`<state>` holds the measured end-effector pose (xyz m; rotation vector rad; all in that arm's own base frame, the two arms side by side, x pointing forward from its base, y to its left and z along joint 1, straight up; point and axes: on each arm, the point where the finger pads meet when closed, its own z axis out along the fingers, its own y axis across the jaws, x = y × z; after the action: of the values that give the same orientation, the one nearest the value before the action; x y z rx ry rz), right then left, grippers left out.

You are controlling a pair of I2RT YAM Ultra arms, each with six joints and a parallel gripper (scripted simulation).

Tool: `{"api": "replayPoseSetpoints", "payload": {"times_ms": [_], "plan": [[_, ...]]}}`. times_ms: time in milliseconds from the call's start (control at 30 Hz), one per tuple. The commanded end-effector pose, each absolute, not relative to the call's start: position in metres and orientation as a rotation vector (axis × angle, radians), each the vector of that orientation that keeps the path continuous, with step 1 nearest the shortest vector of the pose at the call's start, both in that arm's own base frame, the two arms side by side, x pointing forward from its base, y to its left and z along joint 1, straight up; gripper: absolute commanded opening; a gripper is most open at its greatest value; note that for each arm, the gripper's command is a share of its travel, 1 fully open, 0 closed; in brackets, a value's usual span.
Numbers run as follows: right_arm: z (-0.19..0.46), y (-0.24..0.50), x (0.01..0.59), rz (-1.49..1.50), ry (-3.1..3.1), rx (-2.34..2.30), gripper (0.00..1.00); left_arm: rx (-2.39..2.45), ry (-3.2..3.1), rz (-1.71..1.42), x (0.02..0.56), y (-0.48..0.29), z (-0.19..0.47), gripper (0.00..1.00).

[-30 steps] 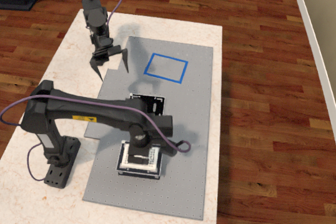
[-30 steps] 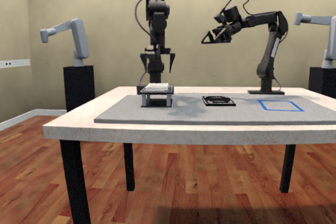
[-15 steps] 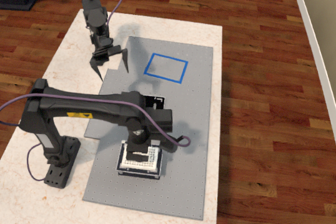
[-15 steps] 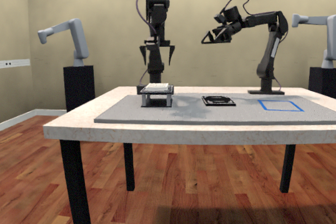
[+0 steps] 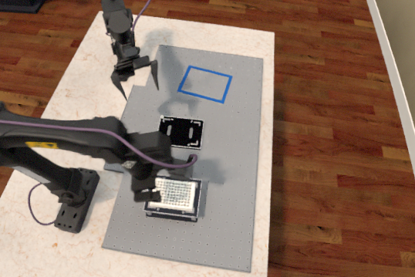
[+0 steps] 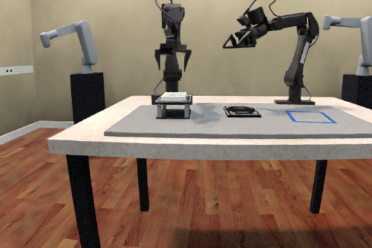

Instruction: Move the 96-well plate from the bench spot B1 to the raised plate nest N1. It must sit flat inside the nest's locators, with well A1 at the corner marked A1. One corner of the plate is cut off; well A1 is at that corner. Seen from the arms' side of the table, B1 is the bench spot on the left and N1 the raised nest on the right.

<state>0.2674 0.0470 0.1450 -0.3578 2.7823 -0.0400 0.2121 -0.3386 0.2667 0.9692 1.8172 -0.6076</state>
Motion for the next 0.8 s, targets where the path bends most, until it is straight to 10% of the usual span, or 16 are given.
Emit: {"api": "replayPoseSetpoints", "payload": {"times_ms": [0, 767], "plan": [[0.159, 0.049, 0.275, -0.03, 2.599, -0.427, 1.0, 0.949, 1.789, -0.622, 0.216, -0.339, 0.283, 1.0], [0.157, 0.042, 0.258, -0.037, 2.536, -0.437, 1.0, 0.949, 1.789, -0.622, 0.216, -0.339, 0.283, 1.0]]}}
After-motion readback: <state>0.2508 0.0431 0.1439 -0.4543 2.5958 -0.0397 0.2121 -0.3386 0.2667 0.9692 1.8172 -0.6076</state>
